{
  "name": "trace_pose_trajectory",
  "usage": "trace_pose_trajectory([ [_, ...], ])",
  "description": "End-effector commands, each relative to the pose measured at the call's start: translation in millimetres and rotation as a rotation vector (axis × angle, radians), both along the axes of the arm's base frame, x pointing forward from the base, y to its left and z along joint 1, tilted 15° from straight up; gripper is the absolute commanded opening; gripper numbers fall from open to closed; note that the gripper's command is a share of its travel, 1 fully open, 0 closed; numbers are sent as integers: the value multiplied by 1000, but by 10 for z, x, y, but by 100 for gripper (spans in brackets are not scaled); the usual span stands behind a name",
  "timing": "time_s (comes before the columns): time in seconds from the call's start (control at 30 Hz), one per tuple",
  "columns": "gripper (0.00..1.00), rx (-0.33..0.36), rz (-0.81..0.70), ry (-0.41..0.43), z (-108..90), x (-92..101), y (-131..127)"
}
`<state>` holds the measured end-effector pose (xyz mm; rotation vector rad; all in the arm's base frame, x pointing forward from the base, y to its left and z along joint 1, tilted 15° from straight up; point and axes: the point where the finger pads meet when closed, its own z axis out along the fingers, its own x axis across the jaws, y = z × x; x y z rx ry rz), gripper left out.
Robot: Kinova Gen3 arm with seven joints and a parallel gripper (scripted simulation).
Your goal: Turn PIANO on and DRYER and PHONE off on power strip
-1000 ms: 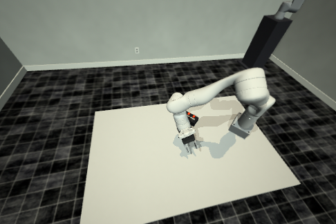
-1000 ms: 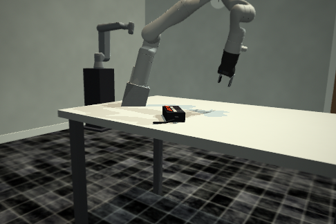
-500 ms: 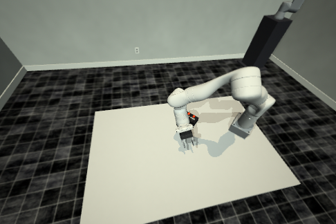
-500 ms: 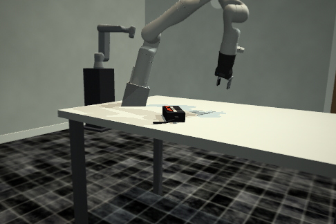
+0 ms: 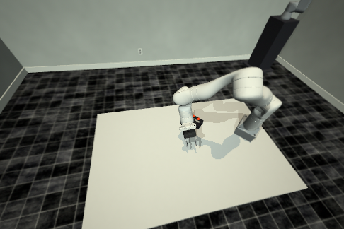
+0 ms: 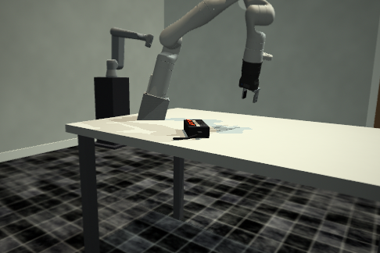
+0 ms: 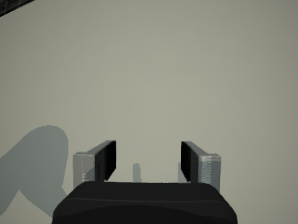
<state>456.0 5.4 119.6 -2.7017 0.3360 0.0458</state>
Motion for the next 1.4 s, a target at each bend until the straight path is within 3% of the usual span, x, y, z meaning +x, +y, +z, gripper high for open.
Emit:
trace_pose_trajectory([
  [0.0, 100, -3, -72, -5, -79, -14, -211],
  [0.27, 100, -3, -72, -5, -79, -14, -211],
  [0.3, 100, -8, -140, -9, -160, -41, -409],
  [0.57, 100, -8, -140, -9, -160, -41, -409],
  [0.6, 100, -14, -206, -11, -237, -82, -604],
  [0.87, 100, -14, -206, -11, -237, -82, -604],
  [0.9, 100, -22, -271, -12, -312, -134, -794],
  [1.17, 100, -22, -271, -12, -312, -134, -794],
  [1.2, 100, -30, -334, -12, -384, -197, -977],
  [1.37, 100, -30, -334, -12, -384, -197, -977],
])
